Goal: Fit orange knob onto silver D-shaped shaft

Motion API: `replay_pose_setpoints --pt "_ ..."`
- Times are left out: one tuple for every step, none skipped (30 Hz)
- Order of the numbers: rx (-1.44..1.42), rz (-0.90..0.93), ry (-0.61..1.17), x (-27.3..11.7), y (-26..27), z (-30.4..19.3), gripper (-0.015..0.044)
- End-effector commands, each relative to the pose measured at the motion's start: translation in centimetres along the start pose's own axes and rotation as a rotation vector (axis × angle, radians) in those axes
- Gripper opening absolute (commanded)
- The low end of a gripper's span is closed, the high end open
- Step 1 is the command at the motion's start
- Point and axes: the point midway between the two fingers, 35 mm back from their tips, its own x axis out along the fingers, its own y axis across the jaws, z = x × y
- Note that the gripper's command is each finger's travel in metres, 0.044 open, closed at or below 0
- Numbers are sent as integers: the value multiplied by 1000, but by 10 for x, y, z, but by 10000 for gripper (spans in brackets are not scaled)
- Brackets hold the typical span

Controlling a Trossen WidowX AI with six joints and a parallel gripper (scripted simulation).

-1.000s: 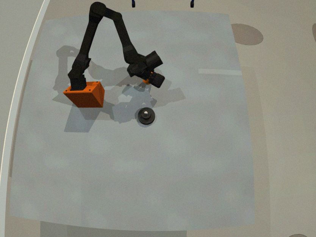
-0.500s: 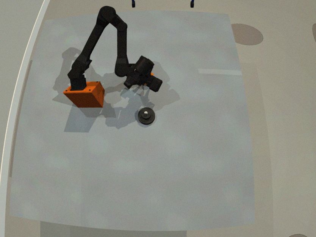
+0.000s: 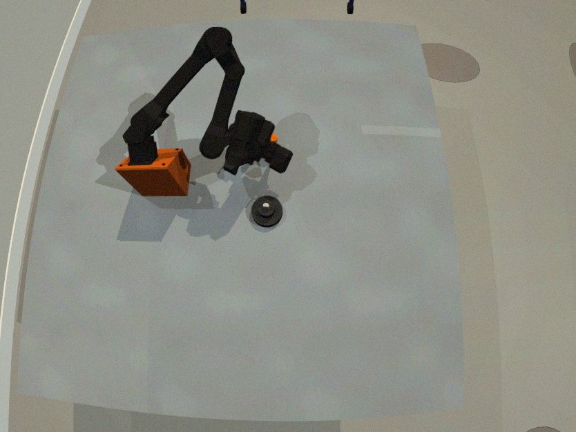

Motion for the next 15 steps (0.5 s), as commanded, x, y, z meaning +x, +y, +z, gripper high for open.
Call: replay_pose_setpoints --pt "7 5 -6 -1 2 -1 179" --pt "10 5 -6 -1 2 -1 179" --pt "10 5 -6 -1 2 -1 179" --pt "10 5 -6 -1 2 -1 179" --pt "10 5 -6 -2 2 -2 179" --pt "10 5 -6 -2 2 -2 179" --pt "10 5 -6 -3 2 -3 179" --pt "10 5 -6 -3 2 -3 179" --pt "10 5 -5 -4 2 -4 179" --pt "10 5 -5 -4 2 -4 179" --pt "10 5 -5 -4 2 -5 179" --pt "10 5 -5 -5 2 -5 179" --pt "10 5 -5 -5 2 -5 179" --pt "10 5 -4 -6 2 -6 179" --pt "10 5 -4 -6 2 -6 179"
